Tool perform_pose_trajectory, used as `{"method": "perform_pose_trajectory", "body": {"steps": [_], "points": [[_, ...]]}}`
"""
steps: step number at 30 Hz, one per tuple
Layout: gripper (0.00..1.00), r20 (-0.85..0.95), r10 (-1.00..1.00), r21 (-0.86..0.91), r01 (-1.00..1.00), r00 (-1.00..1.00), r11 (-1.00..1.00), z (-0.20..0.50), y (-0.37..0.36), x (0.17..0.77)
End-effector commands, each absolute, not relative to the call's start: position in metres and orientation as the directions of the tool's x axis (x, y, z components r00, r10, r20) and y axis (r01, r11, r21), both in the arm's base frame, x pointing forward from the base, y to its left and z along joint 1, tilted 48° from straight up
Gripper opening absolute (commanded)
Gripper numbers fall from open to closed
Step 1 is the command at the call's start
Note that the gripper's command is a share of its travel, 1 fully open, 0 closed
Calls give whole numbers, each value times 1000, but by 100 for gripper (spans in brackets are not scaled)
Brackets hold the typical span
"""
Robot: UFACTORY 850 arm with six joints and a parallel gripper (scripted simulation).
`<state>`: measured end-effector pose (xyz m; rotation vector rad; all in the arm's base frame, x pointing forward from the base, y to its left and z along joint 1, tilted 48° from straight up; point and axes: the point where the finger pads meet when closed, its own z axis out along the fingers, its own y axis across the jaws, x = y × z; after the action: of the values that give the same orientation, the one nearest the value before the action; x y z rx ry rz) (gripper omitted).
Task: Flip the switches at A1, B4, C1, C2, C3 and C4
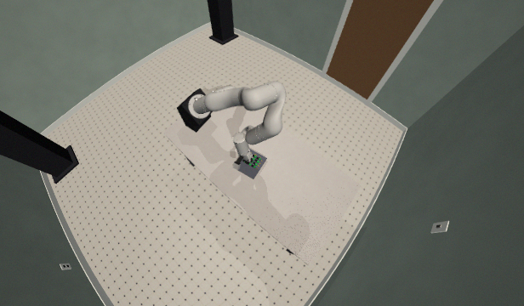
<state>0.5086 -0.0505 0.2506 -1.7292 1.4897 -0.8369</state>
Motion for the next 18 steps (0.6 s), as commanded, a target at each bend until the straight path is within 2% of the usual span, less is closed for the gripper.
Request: {"method": "perform_pose_trajectory", "body": {"steps": [1,18], "points": [[0,31,-991,-835,-541,131,-98,250,-50,511],[0,31,-991,-835,-541,131,-98,247,-50,515]]}}
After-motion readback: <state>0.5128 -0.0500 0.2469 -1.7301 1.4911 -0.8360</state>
